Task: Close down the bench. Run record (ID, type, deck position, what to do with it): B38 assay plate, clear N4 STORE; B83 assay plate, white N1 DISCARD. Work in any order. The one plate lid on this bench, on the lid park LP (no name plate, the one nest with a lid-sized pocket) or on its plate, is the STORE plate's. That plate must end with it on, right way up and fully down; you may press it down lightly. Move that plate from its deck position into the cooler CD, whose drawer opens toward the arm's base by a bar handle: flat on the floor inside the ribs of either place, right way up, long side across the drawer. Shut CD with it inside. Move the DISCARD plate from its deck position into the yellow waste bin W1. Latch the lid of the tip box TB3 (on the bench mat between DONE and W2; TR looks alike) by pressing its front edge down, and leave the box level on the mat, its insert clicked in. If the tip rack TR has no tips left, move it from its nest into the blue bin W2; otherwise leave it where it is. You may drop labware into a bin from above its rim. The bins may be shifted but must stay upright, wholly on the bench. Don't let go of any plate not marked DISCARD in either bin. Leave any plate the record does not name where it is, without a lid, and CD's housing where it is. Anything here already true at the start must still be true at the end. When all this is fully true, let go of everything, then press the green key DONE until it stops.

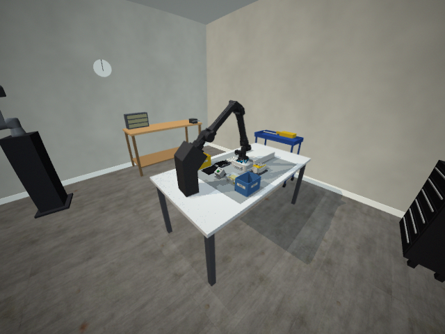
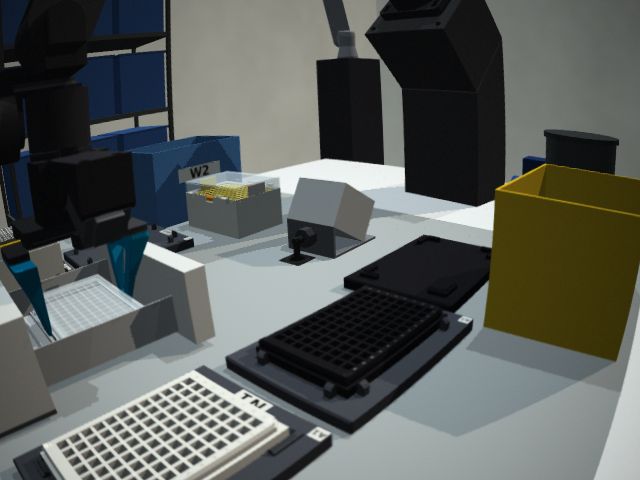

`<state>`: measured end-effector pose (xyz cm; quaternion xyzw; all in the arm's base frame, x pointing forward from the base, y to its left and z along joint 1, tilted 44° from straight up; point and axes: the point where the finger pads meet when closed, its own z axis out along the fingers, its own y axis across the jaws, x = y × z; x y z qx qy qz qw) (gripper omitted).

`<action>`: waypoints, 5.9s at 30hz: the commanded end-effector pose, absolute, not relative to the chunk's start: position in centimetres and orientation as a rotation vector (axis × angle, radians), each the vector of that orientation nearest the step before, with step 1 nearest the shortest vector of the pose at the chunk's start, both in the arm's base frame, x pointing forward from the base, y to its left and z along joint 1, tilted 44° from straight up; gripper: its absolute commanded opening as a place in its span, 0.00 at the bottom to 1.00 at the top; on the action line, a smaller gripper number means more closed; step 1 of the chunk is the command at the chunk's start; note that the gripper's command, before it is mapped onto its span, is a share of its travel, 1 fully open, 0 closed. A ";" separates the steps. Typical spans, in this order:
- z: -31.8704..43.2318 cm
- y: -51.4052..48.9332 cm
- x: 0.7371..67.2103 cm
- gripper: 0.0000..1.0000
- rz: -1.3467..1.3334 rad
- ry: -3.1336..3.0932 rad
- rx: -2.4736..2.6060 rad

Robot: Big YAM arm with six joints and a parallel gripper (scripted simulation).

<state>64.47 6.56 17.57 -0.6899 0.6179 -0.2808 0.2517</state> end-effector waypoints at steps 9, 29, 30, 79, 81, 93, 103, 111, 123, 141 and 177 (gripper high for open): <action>16.4 6.4 64.5 0.00 -0.752 1.685 -1.894; 16.1 6.3 64.2 1.00 -0.747 1.690 -1.900; 16.1 6.3 64.2 1.00 -0.746 1.690 -1.900; 16.1 6.3 64.2 1.00 -0.746 1.690 -1.900; 16.3 6.3 63.9 1.00 -0.744 1.691 -1.902; 19.8 6.8 62.7 1.00 -0.768 1.663 -1.871; 18.9 7.0 62.3 1.00 -0.749 1.681 -1.888; 21.4 7.1 61.3 1.00 -0.767 1.666 -1.863; 22.4 7.0 60.3 1.00 -0.768 1.667 -1.862; 24.2 7.1 59.0 1.00 -0.772 1.662 -1.857; 27.2 7.0 55.9 1.00 -0.770 1.662 -1.858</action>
